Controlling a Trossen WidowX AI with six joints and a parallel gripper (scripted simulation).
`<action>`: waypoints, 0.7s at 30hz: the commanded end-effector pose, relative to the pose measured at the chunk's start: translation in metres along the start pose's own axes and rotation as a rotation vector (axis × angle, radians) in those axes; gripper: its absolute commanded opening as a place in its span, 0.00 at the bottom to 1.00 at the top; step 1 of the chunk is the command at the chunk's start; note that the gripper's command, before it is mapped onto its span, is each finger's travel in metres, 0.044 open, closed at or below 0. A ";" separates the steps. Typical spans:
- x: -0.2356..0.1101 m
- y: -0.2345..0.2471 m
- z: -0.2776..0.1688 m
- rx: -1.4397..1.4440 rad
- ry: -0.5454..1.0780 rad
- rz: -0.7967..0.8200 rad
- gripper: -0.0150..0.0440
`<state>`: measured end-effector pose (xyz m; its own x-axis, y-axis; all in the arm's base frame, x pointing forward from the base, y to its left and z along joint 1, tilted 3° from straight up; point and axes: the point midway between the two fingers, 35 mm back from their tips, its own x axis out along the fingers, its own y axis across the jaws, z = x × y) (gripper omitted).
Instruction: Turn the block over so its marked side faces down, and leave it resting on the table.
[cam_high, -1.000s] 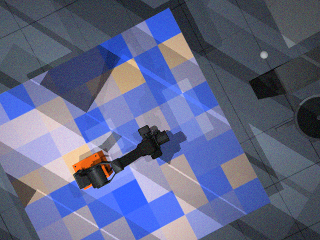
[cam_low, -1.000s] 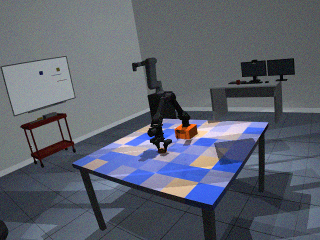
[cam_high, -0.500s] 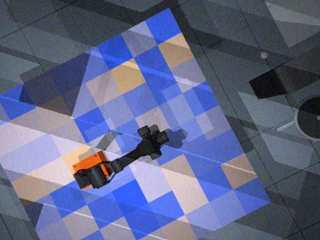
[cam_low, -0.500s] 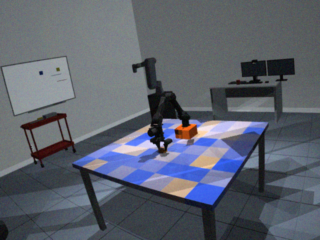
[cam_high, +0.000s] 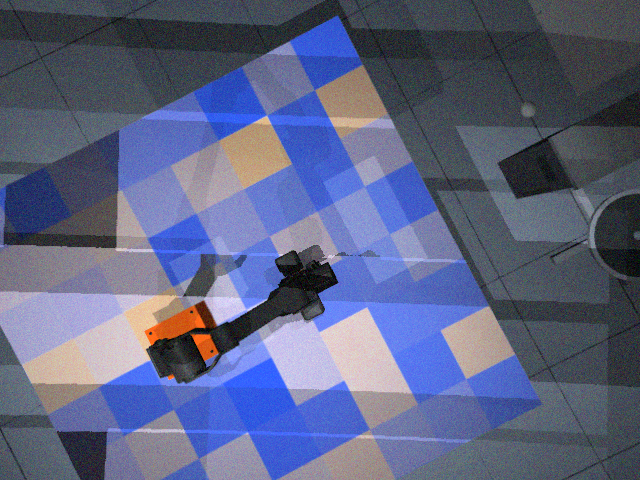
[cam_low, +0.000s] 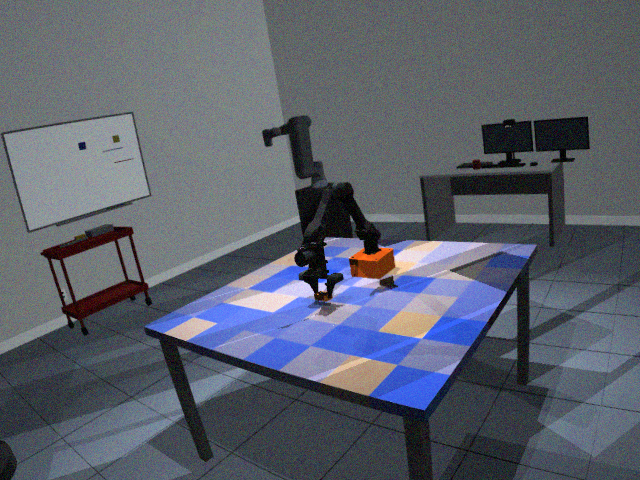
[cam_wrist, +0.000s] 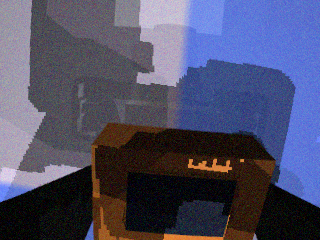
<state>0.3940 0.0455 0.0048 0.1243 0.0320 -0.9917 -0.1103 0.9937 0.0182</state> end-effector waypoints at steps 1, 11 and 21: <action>0.001 -0.001 0.001 -0.006 -0.066 -0.003 0.25; 0.006 -0.002 0.001 -0.012 -0.216 -0.009 0.25; 0.006 -0.002 -0.002 -0.012 -0.366 -0.007 0.25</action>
<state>0.3946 0.0446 -0.0047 0.4129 0.0610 -0.9087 -0.1161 0.9931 0.0139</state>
